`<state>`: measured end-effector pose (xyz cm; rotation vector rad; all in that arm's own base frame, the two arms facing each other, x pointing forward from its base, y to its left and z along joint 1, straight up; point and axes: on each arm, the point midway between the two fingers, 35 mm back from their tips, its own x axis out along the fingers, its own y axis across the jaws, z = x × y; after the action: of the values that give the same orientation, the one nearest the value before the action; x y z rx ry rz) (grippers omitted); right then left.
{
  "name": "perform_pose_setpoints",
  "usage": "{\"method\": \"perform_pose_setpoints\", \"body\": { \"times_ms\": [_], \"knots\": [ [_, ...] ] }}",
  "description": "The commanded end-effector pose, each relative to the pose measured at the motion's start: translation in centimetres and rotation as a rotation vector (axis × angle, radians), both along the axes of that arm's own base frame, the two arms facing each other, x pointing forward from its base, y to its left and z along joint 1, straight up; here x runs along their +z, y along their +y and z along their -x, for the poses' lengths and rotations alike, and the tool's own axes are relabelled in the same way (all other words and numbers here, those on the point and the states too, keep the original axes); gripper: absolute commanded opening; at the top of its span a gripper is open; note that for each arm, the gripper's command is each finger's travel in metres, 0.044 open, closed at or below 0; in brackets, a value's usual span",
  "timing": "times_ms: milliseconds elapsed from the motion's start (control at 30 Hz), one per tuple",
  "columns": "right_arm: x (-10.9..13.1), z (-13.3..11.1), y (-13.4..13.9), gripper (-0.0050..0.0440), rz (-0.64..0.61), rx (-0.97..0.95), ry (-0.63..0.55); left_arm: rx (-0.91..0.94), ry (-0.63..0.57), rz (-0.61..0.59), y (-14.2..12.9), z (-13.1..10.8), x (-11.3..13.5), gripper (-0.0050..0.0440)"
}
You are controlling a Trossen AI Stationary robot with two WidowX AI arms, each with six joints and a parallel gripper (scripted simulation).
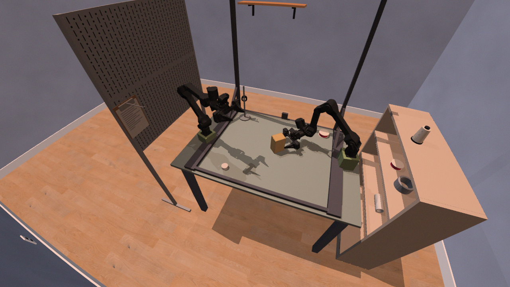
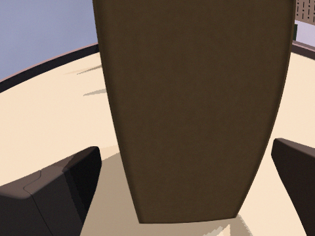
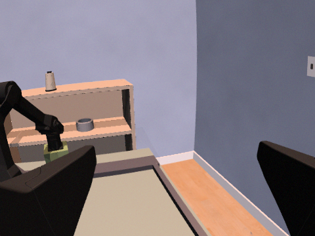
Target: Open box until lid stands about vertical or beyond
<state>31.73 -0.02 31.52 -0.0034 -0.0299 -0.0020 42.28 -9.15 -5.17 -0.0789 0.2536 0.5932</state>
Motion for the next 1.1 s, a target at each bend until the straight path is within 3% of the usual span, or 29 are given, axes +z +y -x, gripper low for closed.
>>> {"method": "perform_pose_setpoints", "body": {
  "times_ms": [0,1067],
  "knots": [
    [0.8,0.2,0.0,0.0440,-0.003,0.002,-0.020,-0.002,-0.024,0.013,0.0,-0.9,1.0,0.0440],
    [0.8,0.2,0.0,0.0440,-0.003,0.002,-0.020,-0.002,-0.026,0.012,1.2,-2.7,1.0,0.0440]
  ]
}}
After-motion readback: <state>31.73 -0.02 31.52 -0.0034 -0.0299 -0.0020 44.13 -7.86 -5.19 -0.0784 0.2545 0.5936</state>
